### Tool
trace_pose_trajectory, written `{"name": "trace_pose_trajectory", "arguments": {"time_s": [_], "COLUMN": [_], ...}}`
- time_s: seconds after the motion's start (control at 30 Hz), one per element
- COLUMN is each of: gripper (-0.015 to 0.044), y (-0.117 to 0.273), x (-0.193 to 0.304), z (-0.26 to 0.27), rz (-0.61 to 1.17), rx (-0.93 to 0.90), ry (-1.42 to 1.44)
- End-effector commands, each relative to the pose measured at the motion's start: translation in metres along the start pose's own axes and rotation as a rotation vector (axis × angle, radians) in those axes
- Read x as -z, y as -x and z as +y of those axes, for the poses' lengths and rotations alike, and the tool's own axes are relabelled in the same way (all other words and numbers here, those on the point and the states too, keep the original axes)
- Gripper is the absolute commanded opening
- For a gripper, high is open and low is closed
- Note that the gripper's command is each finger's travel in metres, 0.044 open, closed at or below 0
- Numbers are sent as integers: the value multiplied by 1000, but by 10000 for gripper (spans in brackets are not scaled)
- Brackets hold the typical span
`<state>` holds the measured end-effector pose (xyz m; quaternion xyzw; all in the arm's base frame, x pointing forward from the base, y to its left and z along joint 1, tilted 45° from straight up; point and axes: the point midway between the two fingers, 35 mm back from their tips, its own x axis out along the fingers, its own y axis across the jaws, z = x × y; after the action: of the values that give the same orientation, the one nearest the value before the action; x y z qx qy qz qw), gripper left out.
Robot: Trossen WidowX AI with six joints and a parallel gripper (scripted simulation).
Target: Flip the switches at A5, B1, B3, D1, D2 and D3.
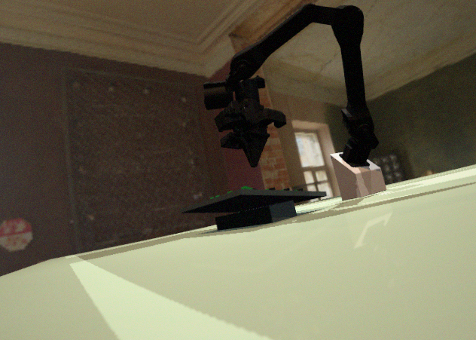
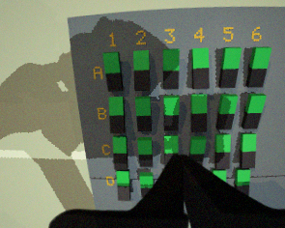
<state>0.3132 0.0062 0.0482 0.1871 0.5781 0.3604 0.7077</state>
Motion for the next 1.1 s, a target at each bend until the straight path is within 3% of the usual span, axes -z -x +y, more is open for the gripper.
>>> {"name": "trace_pose_trajectory", "arguments": {"time_s": [0.0, 0.2, 0.43, 0.57, 1.07], "gripper": [0, 0, 0, 0, 0], "y": [6, 3, 1, -30, -46], "x": [21, 76, 77, 78, 79], "z": [16, 49, 50, 50, 50], "rz": [5, 7, 5, -19, -21], "rx": [1, -1, 0, -1, -3], "ry": [5, 3, 3, 3, 3]}}
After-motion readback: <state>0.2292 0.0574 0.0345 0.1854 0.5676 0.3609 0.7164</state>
